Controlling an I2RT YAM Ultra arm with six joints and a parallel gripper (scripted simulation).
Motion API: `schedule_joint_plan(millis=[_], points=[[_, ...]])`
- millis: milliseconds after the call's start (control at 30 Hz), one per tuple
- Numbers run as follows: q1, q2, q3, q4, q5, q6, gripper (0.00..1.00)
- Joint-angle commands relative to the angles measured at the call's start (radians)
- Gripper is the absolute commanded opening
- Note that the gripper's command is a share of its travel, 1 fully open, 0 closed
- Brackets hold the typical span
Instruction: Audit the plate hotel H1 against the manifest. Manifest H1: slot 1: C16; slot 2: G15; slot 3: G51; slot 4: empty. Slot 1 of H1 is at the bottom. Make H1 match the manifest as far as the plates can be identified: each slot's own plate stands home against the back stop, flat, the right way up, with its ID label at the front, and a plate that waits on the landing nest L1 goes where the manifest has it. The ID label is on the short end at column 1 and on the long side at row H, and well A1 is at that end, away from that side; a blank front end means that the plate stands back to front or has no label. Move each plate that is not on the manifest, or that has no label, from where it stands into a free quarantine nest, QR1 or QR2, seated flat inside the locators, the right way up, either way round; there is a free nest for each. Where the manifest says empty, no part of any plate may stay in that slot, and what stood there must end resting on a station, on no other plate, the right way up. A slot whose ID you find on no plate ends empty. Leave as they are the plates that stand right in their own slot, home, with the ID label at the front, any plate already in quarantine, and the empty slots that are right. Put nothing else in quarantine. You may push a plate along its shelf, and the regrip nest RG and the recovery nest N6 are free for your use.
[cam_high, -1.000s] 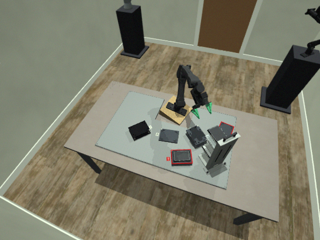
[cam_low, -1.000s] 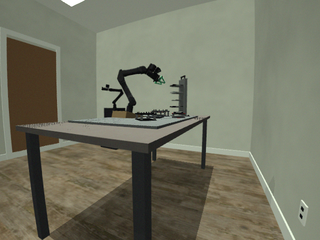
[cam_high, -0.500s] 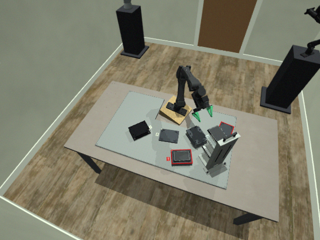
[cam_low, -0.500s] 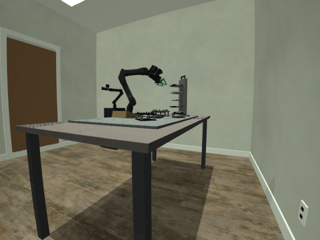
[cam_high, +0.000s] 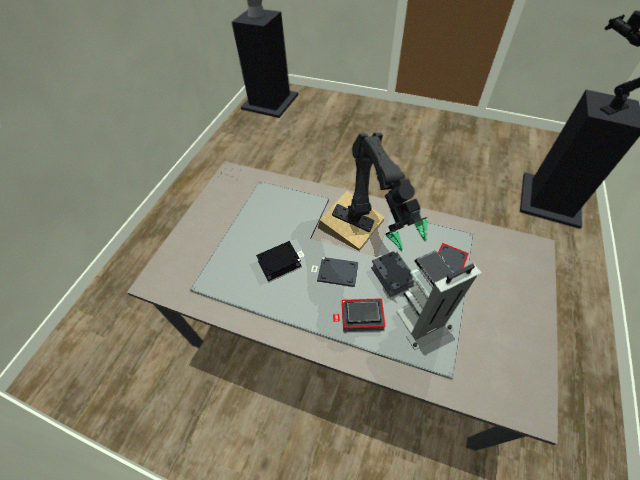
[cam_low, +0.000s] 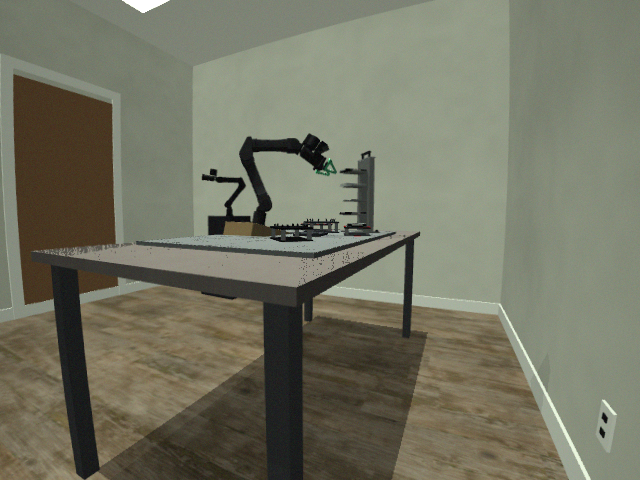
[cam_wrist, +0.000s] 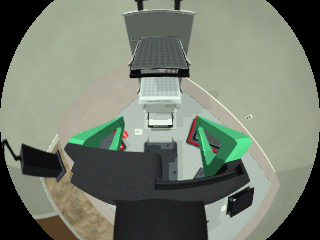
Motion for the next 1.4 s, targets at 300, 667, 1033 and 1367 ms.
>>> schedule_joint_plan(millis=[300,667,1033,1367], points=[[0.013,-0.016,0.017,0.069,0.021,0.007,1.0],[0.01,0.004,0.005,0.057,0.016,0.004,1.0],[0.01,0.004,0.005,0.057,0.016,0.004,1.0],[0.01,0.004,0.005,0.057,0.016,0.004,1.0]])
